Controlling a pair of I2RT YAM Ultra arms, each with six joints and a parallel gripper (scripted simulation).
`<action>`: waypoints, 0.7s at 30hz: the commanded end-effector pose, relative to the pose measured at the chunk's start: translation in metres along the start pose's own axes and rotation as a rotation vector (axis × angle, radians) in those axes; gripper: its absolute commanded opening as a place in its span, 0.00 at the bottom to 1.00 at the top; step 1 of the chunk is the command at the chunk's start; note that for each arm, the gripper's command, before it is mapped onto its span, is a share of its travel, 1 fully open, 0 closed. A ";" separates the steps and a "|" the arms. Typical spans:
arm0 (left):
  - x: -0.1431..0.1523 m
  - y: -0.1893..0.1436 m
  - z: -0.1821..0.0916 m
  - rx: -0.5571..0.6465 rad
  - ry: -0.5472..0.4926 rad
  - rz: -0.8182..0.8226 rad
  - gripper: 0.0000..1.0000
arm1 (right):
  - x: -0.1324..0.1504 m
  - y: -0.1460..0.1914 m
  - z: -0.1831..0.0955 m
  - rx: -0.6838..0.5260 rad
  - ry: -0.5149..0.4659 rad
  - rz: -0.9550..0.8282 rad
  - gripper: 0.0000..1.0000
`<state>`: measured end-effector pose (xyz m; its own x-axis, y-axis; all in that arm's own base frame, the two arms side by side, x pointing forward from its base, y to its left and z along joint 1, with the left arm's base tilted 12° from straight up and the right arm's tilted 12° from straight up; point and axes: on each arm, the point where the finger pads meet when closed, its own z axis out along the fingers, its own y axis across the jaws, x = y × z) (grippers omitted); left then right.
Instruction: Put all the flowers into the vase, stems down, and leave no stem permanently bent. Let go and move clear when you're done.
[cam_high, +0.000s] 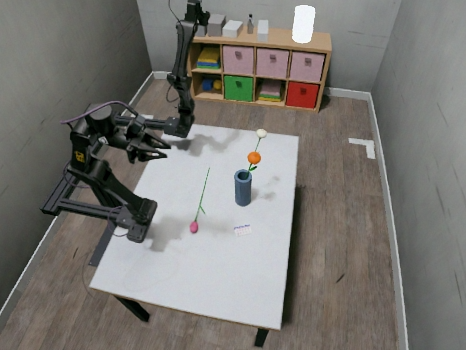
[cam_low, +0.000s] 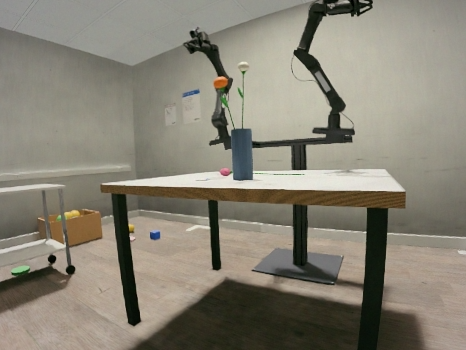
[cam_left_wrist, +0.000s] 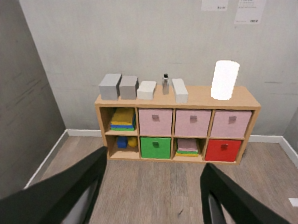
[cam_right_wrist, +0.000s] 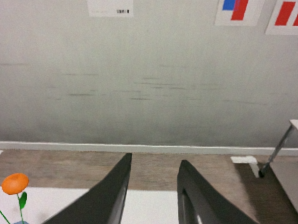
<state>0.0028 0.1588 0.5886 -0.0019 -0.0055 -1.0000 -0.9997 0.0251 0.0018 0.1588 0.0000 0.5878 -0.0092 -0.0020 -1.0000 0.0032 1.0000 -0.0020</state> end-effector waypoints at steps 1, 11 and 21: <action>-0.003 0.000 -0.001 -0.001 -0.004 -0.008 0.60 | -0.007 0.001 0.001 0.000 -0.016 0.007 0.30; 0.004 0.000 0.017 -0.003 0.019 -0.008 0.60 | 0.002 0.000 0.017 0.002 0.011 0.006 0.30; 0.006 0.001 0.035 -0.003 -0.001 -0.008 0.60 | 0.004 0.000 0.035 0.002 -0.006 0.006 0.30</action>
<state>0.0038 0.1900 0.5761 -0.0032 -0.0412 -0.9991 -0.9997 0.0241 0.0022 0.1912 0.0004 0.5737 -0.0509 -0.0026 -0.9987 0.0044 1.0000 -0.0029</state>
